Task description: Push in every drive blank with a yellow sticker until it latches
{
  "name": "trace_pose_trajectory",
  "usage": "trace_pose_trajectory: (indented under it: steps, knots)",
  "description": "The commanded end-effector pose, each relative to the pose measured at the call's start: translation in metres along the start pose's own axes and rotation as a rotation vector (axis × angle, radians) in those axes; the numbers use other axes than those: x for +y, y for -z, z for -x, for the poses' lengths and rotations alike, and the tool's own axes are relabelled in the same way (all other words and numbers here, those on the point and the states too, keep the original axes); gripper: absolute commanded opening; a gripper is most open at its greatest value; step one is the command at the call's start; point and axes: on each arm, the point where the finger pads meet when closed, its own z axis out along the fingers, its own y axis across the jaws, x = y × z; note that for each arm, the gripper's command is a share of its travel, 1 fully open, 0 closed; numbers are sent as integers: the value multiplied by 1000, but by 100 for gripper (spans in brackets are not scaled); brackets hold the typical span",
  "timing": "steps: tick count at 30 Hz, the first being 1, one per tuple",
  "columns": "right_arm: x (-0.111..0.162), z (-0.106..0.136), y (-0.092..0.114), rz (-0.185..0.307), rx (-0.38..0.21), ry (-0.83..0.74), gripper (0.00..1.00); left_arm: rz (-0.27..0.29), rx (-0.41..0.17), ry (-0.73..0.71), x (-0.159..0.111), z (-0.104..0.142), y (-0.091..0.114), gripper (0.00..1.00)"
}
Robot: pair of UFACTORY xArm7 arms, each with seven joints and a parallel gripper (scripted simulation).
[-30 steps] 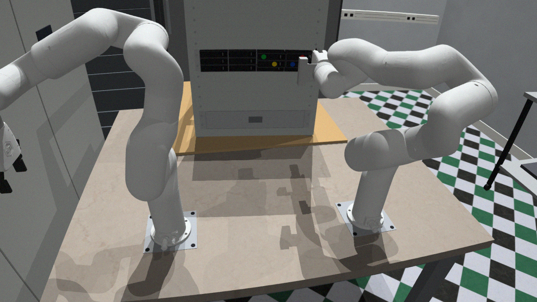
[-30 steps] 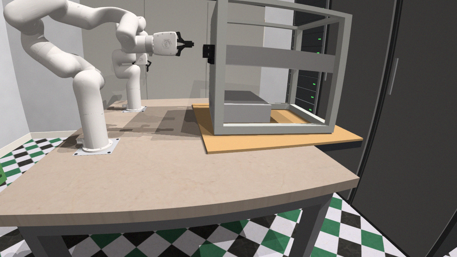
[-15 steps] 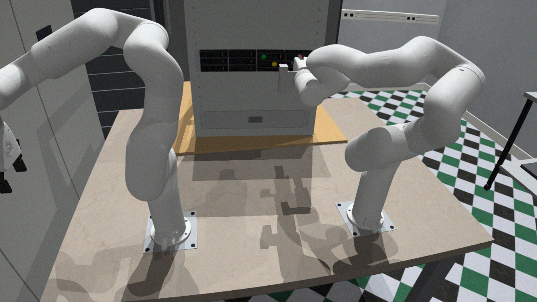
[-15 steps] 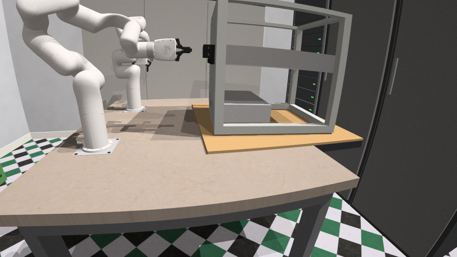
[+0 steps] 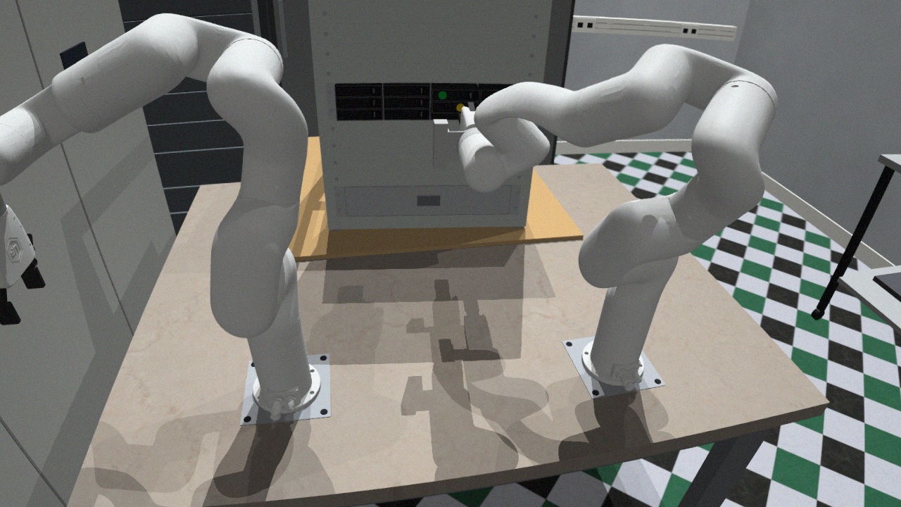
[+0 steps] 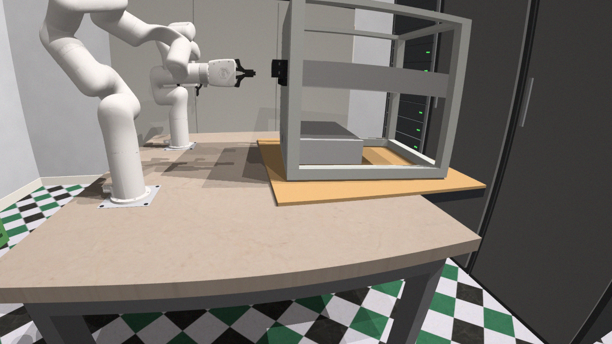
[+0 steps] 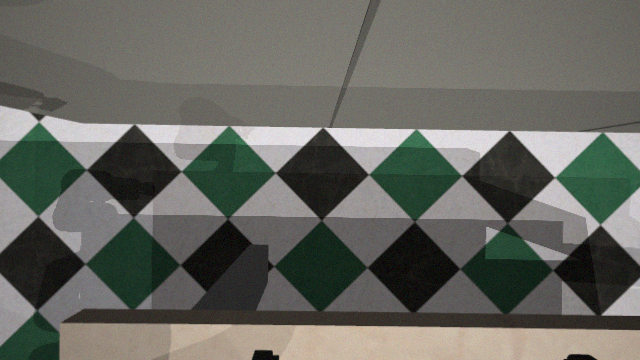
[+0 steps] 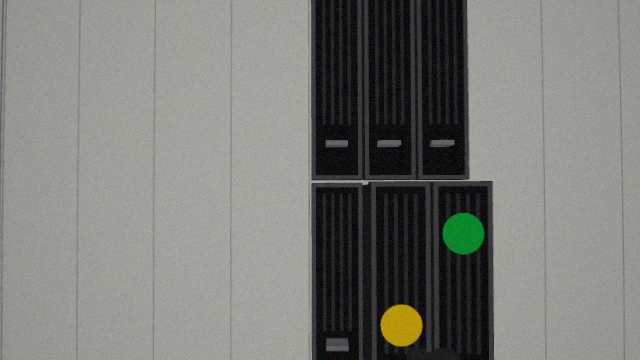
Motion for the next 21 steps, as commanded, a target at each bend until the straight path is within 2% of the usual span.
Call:
trace_pose_trajectory:
  steps: [1,14,21]
  knots:
    - [-2,-13,-1,6,-7,-1,0,0,5,0,0,-1,2,100]
    - [-3,-17,-2,6,-7,-1,0,0,5,0,0,-1,2,100]
    - [-3,-17,-34,7,-7,-1,0,0,5,0,0,-1,2,100]
